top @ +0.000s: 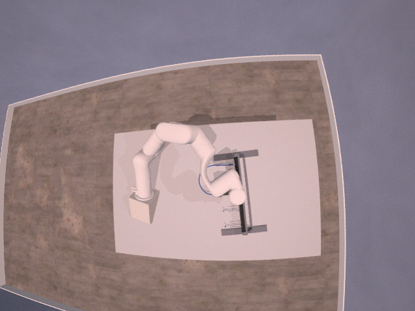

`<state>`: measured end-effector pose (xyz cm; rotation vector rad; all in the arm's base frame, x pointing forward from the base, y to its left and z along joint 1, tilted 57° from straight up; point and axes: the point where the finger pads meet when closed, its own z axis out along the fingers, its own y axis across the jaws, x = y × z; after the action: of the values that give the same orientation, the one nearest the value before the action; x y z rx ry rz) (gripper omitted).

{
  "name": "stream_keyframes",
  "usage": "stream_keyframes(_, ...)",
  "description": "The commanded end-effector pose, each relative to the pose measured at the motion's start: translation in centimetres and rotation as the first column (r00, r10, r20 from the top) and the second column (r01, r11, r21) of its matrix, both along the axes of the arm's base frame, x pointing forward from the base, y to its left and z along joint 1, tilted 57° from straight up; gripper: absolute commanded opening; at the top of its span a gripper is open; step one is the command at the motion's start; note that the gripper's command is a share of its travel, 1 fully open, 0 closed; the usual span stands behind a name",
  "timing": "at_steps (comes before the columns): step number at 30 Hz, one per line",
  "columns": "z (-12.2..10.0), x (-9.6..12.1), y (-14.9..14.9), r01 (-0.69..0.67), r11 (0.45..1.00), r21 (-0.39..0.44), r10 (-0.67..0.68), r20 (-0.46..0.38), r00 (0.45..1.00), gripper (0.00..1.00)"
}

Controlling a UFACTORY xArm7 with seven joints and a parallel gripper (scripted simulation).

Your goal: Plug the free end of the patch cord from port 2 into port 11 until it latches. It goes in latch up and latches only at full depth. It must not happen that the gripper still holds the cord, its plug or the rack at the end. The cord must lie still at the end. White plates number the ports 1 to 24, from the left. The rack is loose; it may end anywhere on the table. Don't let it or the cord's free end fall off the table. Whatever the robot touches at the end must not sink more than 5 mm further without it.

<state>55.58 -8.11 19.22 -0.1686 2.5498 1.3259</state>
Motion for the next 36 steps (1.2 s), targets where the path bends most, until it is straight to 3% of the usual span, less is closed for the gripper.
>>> stream_keyframes(1, 1.1, -0.3, -1.7, 0.004, 1.000, -0.002, -0.004, 0.002, 1.000, 0.38)
stream_keyframes(22, 2.3, -0.7, -3.5, 0.004, 1.000, -0.002, -0.004, 0.002, 1.000, 0.38)
stream_keyframes(23, 2.3, -0.7, -3.5, 0.004, 1.000, -0.002, -0.004, 0.002, 1.000, 0.00)
stream_keyframes(36, 2.3, -0.7, -3.5, 0.004, 1.000, -0.002, -0.004, 0.002, 1.000, 0.00)
